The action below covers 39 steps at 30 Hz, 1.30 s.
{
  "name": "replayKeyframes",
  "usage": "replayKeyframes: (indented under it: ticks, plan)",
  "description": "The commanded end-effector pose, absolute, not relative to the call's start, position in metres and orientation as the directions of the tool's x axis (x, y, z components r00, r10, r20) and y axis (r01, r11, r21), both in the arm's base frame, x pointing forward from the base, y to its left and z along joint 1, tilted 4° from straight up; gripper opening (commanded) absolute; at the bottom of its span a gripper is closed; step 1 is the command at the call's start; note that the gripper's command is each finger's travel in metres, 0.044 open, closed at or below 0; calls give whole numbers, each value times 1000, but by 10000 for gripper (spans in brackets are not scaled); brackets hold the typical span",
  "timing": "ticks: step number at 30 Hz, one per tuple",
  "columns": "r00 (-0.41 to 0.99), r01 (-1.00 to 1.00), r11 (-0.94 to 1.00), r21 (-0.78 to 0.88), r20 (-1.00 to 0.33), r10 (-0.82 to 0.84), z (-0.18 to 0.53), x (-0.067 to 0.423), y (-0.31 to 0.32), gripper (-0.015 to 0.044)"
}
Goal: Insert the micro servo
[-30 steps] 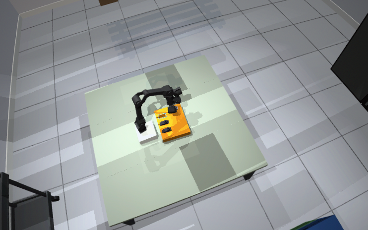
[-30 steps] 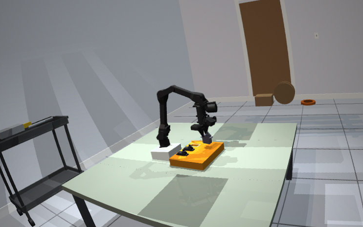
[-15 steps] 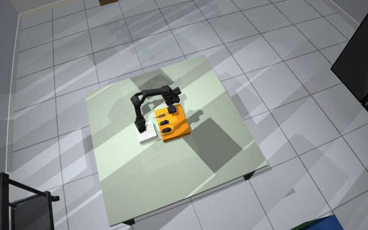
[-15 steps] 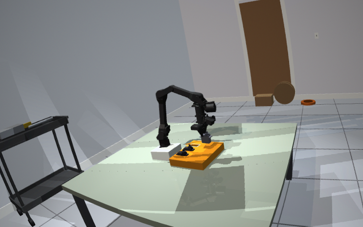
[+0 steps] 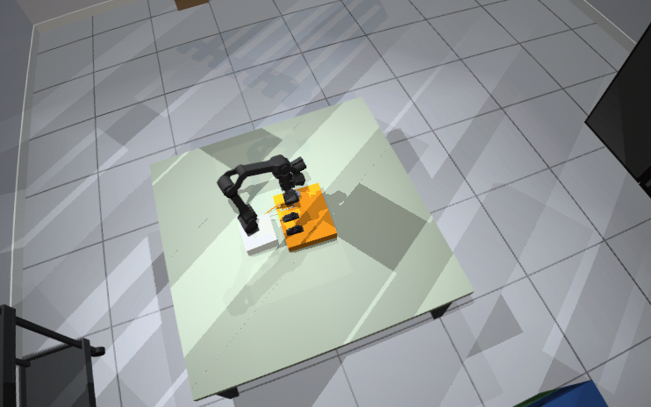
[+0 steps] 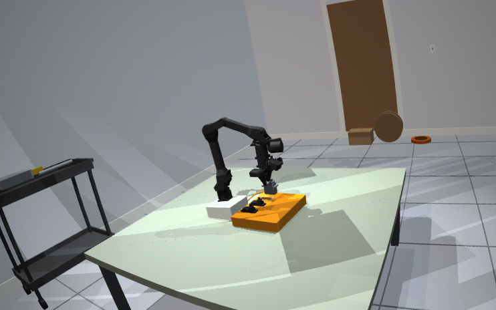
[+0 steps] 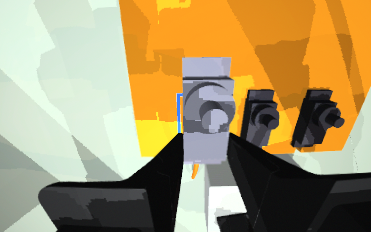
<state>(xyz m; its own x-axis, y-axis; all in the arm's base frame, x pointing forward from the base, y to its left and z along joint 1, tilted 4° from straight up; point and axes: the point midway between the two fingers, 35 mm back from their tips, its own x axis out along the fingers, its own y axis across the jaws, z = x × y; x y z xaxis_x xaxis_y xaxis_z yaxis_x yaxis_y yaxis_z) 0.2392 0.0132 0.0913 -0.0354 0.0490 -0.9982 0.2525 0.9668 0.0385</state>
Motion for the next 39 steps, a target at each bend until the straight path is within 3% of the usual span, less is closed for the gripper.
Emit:
replayKeyframes:
  ticks: [1,39]
  plan:
    - [-38,256,966,42,-998,54,92,218,19,0]
    - [-39,256,966,43,-998,54,72,203,24,0]
